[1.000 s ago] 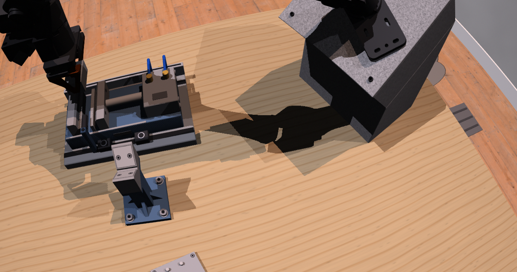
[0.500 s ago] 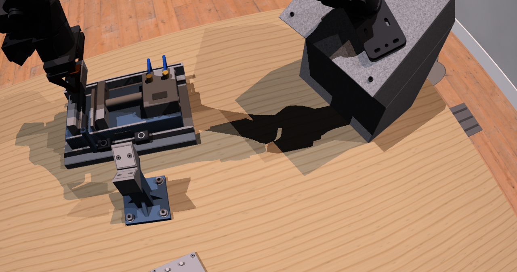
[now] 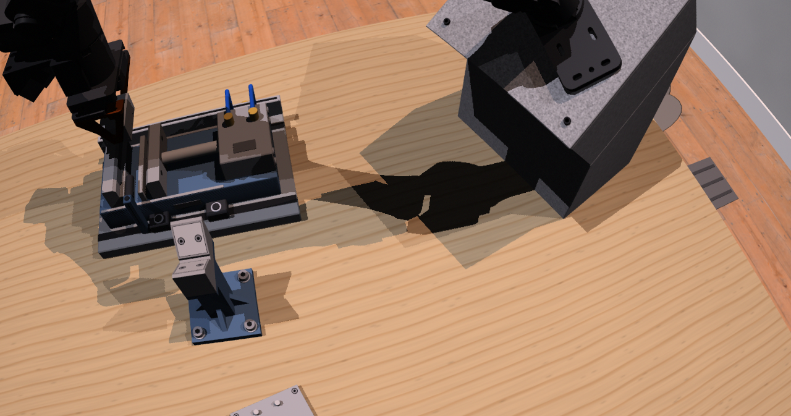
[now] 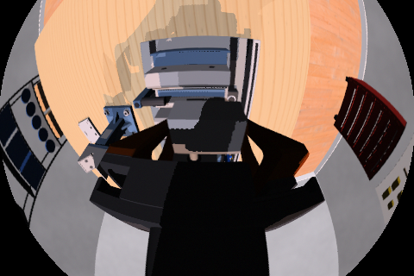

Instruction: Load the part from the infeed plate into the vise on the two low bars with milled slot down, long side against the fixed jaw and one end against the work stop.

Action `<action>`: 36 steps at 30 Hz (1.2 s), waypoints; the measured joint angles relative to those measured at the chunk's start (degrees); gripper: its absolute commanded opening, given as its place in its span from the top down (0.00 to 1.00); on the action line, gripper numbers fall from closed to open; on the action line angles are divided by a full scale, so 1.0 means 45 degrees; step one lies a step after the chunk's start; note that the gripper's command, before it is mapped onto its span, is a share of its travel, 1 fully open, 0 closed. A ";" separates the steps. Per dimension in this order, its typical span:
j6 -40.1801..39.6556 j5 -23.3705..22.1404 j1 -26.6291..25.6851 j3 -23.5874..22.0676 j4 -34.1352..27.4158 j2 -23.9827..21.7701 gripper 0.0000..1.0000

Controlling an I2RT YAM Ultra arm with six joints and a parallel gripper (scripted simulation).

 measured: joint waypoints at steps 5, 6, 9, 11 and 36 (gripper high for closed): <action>0.0000 0.0010 0.0010 -0.0073 0.0039 0.0005 1.00; 0.0000 0.0010 0.0019 -0.0073 0.0044 0.0005 1.00; 0.0000 0.0010 0.0039 -0.0097 0.0102 -0.0005 1.00; 0.0000 0.0015 0.0039 -0.0185 0.0136 0.0005 1.00; 0.0083 0.0063 0.0136 -0.0384 0.0316 -0.0005 1.00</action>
